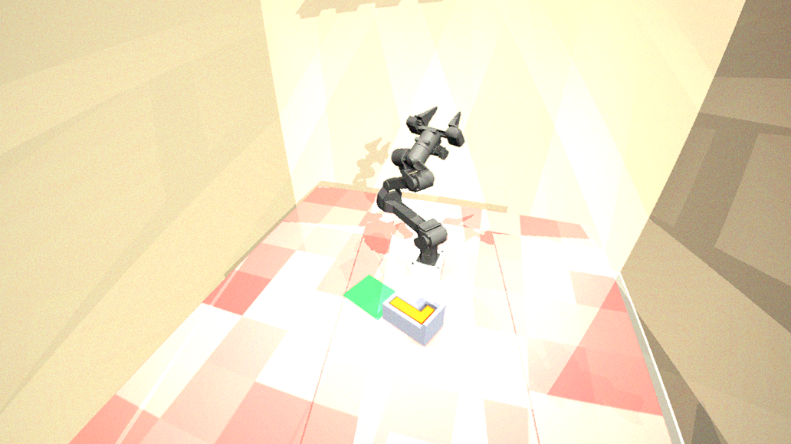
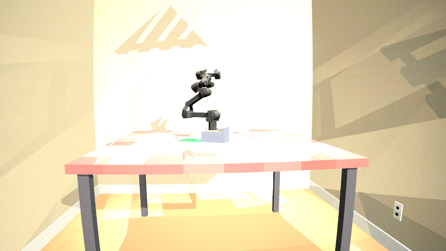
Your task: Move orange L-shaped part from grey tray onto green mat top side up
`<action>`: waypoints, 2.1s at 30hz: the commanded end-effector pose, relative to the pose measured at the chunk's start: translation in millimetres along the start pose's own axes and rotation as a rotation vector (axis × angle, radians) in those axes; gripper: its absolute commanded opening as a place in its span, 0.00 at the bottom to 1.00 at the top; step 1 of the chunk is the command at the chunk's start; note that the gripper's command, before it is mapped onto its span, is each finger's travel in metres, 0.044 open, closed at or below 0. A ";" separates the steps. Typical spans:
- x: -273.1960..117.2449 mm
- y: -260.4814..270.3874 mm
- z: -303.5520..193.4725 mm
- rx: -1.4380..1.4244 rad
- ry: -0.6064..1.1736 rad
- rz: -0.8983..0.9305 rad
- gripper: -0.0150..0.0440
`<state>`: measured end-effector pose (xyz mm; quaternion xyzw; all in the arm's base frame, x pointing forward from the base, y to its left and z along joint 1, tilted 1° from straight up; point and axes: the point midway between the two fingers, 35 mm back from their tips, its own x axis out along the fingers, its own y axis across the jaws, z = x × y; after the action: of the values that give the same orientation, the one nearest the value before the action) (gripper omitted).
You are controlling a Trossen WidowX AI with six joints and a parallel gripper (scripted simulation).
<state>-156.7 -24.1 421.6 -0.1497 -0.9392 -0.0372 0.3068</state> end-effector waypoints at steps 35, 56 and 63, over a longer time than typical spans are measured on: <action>-346.8 350.4 -81.5 1.451 2.622 0.572 0.56; -443.3 244.3 15.3 0.106 4.035 -0.004 0.56; -458.6 246.7 31.5 0.106 4.034 -0.004 0.56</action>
<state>252.2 98.7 137.3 -0.1077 -0.6765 0.0886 -0.7231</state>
